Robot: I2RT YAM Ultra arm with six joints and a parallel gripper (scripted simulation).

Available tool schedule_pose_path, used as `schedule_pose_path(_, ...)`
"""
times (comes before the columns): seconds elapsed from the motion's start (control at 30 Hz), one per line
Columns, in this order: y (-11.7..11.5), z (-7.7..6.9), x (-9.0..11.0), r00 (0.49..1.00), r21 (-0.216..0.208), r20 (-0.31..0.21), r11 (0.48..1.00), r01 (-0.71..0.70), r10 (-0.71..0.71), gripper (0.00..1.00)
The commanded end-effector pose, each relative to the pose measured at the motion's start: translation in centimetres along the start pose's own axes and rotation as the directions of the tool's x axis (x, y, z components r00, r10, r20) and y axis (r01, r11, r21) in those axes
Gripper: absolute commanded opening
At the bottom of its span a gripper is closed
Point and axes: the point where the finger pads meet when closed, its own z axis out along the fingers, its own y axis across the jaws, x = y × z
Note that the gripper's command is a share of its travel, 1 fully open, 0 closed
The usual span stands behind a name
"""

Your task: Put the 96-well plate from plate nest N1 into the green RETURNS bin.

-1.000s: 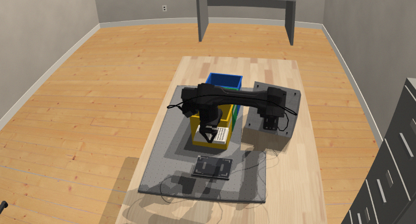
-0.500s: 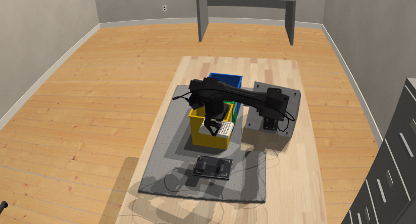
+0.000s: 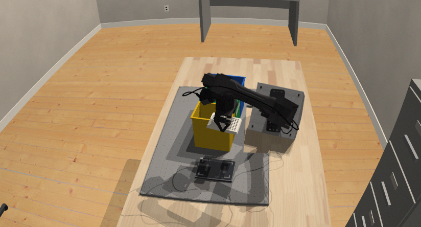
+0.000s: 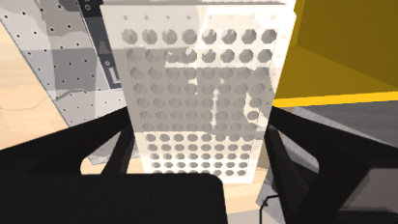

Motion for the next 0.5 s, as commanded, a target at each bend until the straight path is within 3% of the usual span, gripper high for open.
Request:
schedule_pose_path(0.0,-0.8,-0.6,0.6,0.995,-0.059,-0.089,0.998,0.032,-0.037,0.00)
schedule_pose_path(0.47,-5.3,-0.7,2.0,0.995,-0.059,-0.089,0.998,0.032,-0.037,0.00)
